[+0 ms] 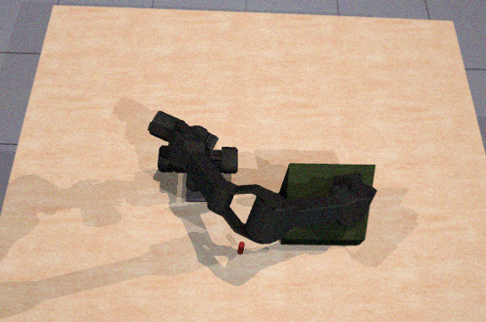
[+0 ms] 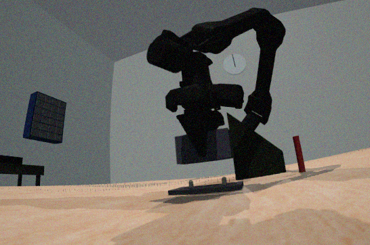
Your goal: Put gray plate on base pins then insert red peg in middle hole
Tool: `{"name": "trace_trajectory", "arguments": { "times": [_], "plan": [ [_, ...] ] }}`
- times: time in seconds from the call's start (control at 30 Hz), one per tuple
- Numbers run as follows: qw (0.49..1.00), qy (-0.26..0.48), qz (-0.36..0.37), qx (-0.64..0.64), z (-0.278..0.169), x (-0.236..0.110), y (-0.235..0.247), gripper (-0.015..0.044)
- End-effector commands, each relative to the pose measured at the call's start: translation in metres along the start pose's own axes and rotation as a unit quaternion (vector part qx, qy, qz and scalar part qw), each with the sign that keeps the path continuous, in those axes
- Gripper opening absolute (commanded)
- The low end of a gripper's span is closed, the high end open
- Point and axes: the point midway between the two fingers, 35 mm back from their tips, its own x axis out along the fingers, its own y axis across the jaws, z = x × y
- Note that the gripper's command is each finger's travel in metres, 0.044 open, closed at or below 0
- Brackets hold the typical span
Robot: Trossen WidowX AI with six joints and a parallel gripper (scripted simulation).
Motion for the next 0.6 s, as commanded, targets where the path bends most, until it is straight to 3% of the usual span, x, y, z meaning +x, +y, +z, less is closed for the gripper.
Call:
{"name": "trace_trajectory", "arguments": {
  "times": [0.0, 0.57],
  "plan": [
    [1.000, 0.002, -0.002, -0.005, -0.0015, -0.0004, -0.0013, 0.0000],
    [1.000, 0.002, -0.002, -0.005, -0.0025, -0.0011, -0.0027, 0.0000]
  ]
}}
